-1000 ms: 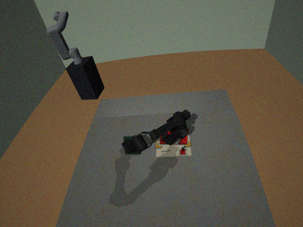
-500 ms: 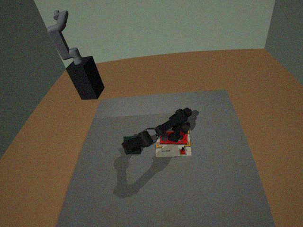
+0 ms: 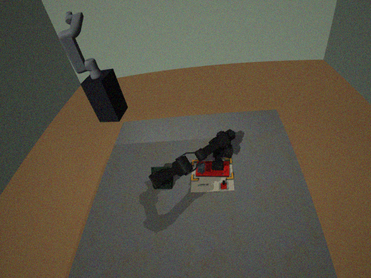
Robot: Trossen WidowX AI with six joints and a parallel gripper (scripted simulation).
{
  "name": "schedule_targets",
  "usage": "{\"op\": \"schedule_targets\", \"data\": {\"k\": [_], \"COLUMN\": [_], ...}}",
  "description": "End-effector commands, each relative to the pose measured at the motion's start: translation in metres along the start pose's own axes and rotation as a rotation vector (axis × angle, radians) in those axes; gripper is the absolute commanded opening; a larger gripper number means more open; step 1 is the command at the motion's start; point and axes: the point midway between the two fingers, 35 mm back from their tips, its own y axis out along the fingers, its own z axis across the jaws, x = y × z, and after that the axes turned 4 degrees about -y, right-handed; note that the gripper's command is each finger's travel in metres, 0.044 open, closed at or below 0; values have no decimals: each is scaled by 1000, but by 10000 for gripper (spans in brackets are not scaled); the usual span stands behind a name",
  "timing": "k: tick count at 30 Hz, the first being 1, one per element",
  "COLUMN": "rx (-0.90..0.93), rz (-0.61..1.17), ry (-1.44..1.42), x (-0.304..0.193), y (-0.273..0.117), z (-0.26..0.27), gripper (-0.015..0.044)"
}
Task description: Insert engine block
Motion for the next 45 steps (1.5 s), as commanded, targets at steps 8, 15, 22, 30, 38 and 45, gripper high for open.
{"op": "schedule_targets", "data": {"k": [8, 15, 22, 30, 38, 45], "rx": [7, 7, 7, 7, 7, 7], "rz": [-5, -5, -5, -5, -5, -5], "ry": [-50, -40, -36, -36, -10, 12], "x": [3, 3, 3, 3, 4, 4], "y": [1, 1, 1, 1, 1, 1], "z": [10, 10, 10, 10, 10, 11], "gripper": [159, 159, 159, 159, 159, 159]}}
